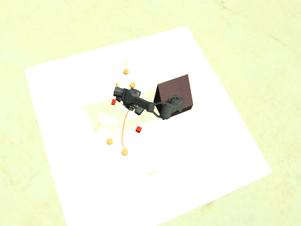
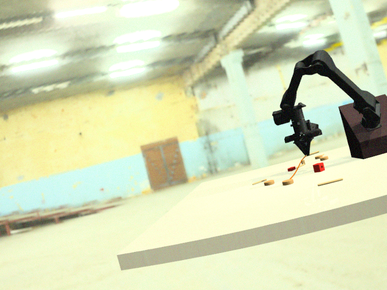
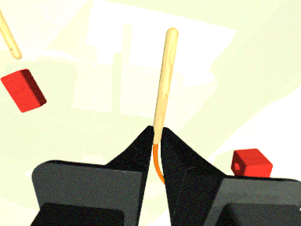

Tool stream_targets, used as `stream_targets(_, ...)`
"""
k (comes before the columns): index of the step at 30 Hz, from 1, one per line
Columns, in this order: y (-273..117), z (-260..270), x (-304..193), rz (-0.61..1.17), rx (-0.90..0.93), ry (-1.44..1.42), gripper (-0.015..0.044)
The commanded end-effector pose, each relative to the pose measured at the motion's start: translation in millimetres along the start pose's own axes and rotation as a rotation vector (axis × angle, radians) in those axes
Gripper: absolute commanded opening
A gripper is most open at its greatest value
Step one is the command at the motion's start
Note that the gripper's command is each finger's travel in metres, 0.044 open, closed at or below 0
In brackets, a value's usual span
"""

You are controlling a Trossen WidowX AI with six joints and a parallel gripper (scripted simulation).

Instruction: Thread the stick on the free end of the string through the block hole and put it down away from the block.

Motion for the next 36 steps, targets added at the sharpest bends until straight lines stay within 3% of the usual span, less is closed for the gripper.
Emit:
stream_targets(1,0,2,-4,-0.002,0.001,-0.116,0.0000)
stream_targets(36,-2,15,-36,-0.010,0.002,-1.420,0.0000)
Point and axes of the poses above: the point midway between the two fingers, 35 mm back from their tips, its own y axis out along the fingers, its own z axis across the jaws, x = y × z, the point moved 7 cm from there along -y, back along the fingers, and after that the axes turned 13 degrees about -y, right-handed, at the moved point
